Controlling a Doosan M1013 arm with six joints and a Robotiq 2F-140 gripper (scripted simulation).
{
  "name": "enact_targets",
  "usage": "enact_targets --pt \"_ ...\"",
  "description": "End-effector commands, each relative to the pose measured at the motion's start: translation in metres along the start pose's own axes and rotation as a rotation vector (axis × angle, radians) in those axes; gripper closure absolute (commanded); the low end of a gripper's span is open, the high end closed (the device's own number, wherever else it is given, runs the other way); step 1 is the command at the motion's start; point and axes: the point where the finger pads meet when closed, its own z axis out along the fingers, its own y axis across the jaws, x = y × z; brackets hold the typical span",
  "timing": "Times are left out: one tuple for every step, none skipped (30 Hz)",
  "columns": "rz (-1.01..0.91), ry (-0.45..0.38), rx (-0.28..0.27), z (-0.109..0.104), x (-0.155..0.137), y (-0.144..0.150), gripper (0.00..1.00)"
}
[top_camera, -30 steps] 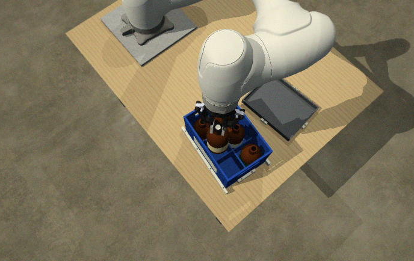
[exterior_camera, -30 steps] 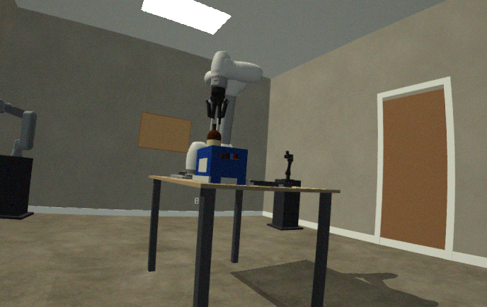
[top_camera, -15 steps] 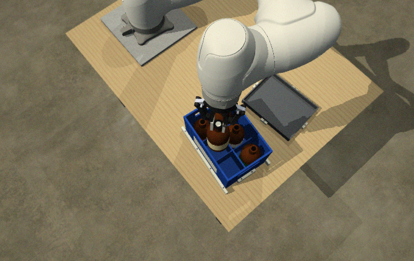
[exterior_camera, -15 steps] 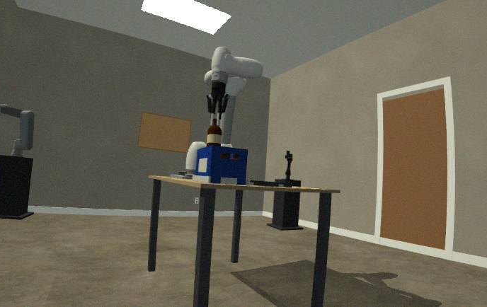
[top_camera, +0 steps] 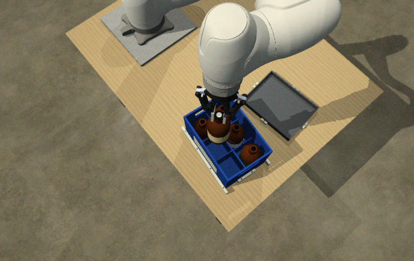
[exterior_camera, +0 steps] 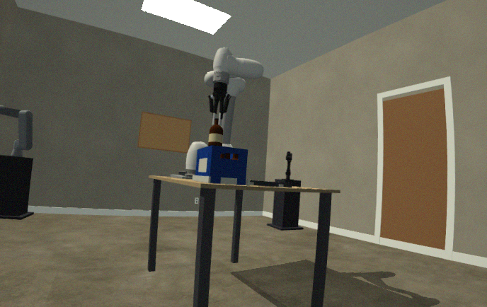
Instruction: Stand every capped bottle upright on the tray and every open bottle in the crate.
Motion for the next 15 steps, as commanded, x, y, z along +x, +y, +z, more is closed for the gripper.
enact_targets --pt "0.0 0.0 0.0 0.0 0.008 -0.001 1.0" --pt "0.0 0.0 0.0 0.0 0.011 -0.001 1.0" --pt "0.0 0.0 0.0 -0.001 0.014 -0.002 1.0" --pt "0.0 0.0 0.0 -0.001 0.017 -0.002 1.0" --pt "0.0 0.0 0.0 -0.001 0.017 -0.002 1.0" --pt "0.0 0.0 0.0 -0.001 0.017 -0.002 1.0" --pt "0.0 0.0 0.0 -0.001 0.018 -0.001 1.0" --pt "0.0 0.0 0.0 -0.001 0.019 0.0 1.0" --pt "0.0 0.0 0.0 -0.001 0.021 0.001 1.0" --pt "0.0 0.0 0.0 -0.001 0.023 0.001 1.0" --pt "0.0 0.0 0.0 -0.001 0.025 0.002 1.0" --pt "0.0 0.0 0.0 -0.001 0.027 0.003 1.0" --pt "0.0 0.0 0.0 -0.001 0.029 0.004 1.0" --pt "0.0 0.0 0.0 -0.001 0.031 0.005 1.0" --pt "0.0 0.0 0.0 -0.001 0.033 0.006 1.0"
